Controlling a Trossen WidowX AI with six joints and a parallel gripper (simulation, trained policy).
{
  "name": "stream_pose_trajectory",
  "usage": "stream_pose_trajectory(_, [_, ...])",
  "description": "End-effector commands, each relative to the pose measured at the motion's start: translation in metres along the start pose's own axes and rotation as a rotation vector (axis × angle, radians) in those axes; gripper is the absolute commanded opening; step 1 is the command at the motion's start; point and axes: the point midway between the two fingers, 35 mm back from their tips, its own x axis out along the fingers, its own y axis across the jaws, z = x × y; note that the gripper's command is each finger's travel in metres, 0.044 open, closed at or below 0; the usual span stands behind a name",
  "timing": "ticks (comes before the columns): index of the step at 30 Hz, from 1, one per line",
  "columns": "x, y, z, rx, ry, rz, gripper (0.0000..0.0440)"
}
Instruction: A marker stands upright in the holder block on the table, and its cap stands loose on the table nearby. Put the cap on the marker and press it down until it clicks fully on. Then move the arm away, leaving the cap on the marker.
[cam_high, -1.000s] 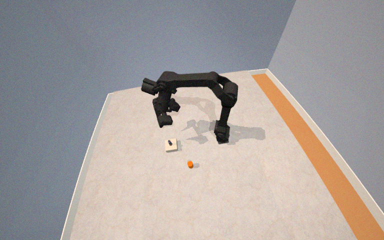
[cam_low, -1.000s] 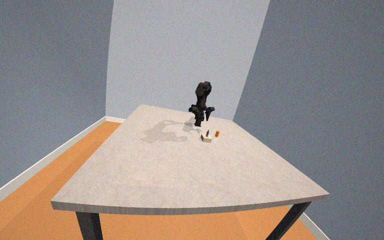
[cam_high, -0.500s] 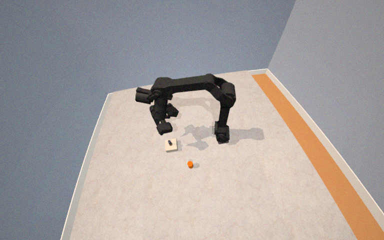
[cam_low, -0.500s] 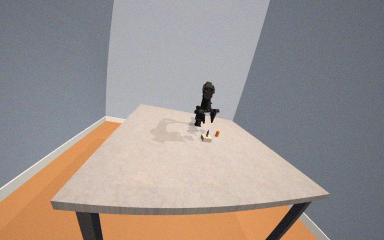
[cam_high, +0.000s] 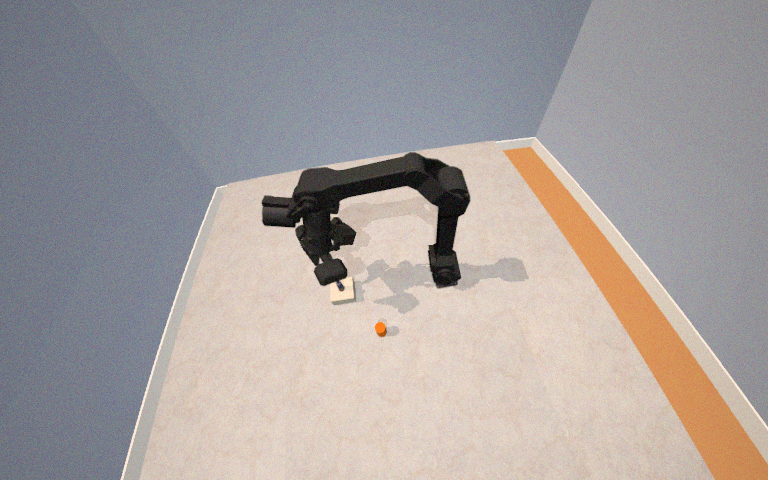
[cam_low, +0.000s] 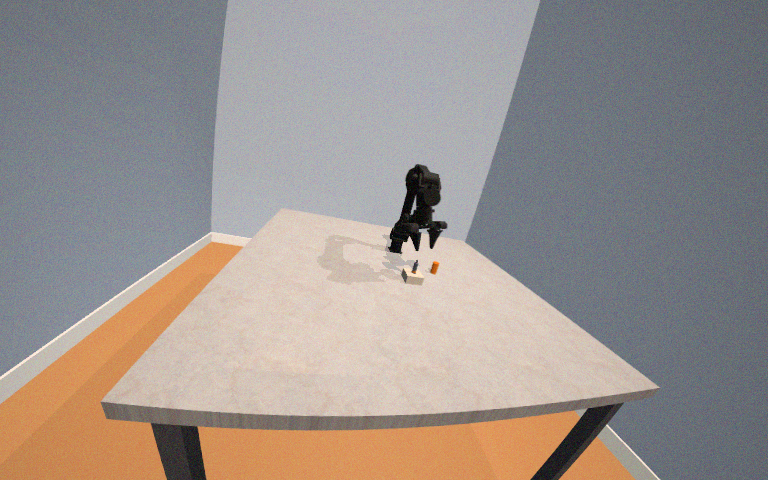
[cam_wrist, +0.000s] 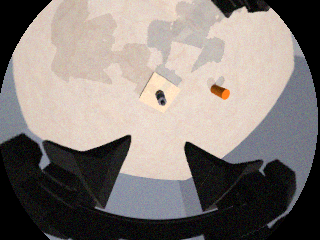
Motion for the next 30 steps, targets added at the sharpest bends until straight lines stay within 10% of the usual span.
stream_pose_trajectory(1, [0.005, -0.009, -0.002, -0.013, -0.030, -0.004, 0.0337])
stream_pose_trajectory(30, [0.031, -0.065, 0.009, -0.113, -0.231, -0.005, 0.0344])
